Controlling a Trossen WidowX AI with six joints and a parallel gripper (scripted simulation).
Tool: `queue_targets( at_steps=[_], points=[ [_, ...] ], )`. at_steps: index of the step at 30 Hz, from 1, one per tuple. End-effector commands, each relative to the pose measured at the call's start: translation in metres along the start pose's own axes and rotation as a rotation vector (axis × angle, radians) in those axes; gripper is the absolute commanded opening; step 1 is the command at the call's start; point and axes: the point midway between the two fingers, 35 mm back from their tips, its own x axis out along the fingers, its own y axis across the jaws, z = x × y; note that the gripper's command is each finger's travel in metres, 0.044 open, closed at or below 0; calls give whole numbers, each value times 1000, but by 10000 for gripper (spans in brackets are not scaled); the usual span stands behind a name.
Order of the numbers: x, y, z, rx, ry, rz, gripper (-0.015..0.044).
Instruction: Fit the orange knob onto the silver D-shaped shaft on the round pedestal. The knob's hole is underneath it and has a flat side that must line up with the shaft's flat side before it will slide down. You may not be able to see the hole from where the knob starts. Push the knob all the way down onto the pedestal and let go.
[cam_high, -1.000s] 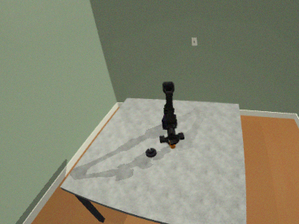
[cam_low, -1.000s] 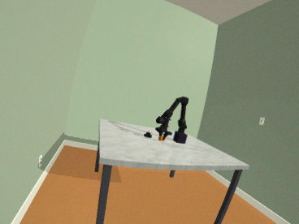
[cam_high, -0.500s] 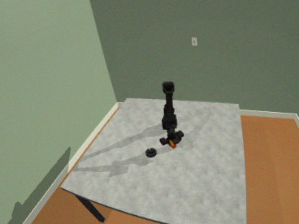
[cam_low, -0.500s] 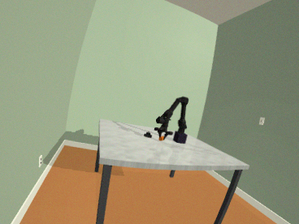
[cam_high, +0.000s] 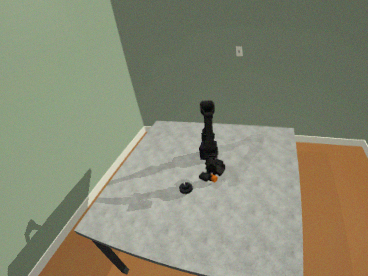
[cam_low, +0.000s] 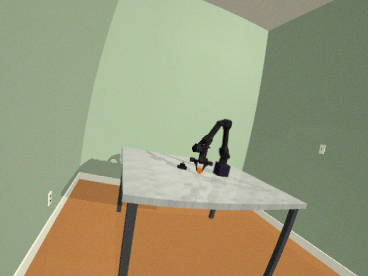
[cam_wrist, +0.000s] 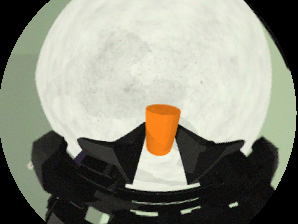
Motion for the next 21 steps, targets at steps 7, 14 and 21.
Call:
queue_targets(
  at_steps=[7,14,21],
  points=[
    [7,0,1,-43,-3,2,180],
    [12,0,0,-35,1,2,232],
    [12,0,0,-35,1,2,260]
  ],
)
